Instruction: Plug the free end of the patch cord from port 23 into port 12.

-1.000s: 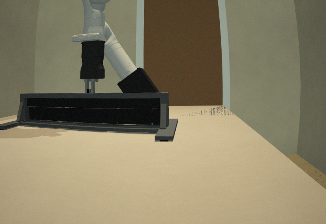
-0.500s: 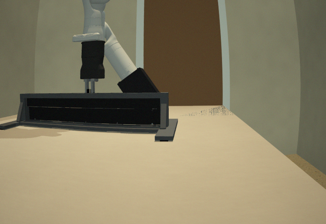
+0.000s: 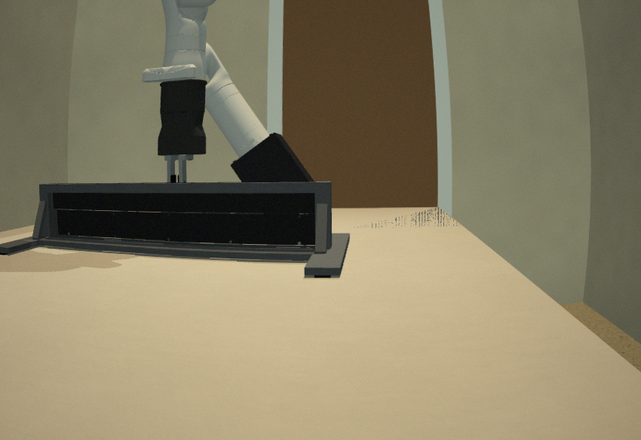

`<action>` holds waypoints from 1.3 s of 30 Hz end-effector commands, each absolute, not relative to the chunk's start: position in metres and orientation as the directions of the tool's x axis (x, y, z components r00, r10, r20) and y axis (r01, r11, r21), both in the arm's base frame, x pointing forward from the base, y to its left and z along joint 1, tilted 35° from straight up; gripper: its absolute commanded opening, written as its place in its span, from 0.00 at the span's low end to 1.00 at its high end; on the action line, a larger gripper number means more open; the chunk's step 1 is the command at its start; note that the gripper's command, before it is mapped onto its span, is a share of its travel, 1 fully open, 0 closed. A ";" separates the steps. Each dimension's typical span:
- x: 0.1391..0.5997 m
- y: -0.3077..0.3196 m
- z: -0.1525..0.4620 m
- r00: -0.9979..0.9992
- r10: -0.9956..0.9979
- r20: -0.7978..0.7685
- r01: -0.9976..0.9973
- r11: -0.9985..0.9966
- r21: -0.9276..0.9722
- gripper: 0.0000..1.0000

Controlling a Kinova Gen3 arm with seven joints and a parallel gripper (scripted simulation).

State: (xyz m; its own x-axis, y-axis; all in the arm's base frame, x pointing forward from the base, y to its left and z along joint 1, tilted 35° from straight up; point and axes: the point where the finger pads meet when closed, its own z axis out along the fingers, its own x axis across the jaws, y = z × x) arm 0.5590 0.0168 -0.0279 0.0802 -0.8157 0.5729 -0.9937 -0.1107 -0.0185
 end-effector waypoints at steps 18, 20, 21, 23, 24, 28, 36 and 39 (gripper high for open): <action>0.557 0.018 -0.029 0.087 -0.816 0.572 -0.994 -0.112 -0.008 0.00; 0.557 0.018 -0.029 0.087 -0.816 0.572 -0.994 -0.112 -0.008 0.00; 0.557 0.018 -0.029 0.087 -0.816 0.572 -0.994 -0.112 -0.008 0.00; 0.557 0.018 -0.029 0.088 -0.816 0.572 -0.994 -0.112 -0.008 0.00; 0.557 0.018 -0.029 0.088 -0.816 0.572 -0.994 -0.112 -0.007 0.00; 0.557 0.018 -0.029 0.090 -0.815 0.572 -0.993 -0.114 -0.007 0.00; 0.557 0.018 -0.029 0.092 -0.814 0.573 -0.993 -0.116 -0.006 0.00; 0.557 0.018 -0.029 0.093 -0.814 0.573 -0.993 -0.117 -0.005 0.00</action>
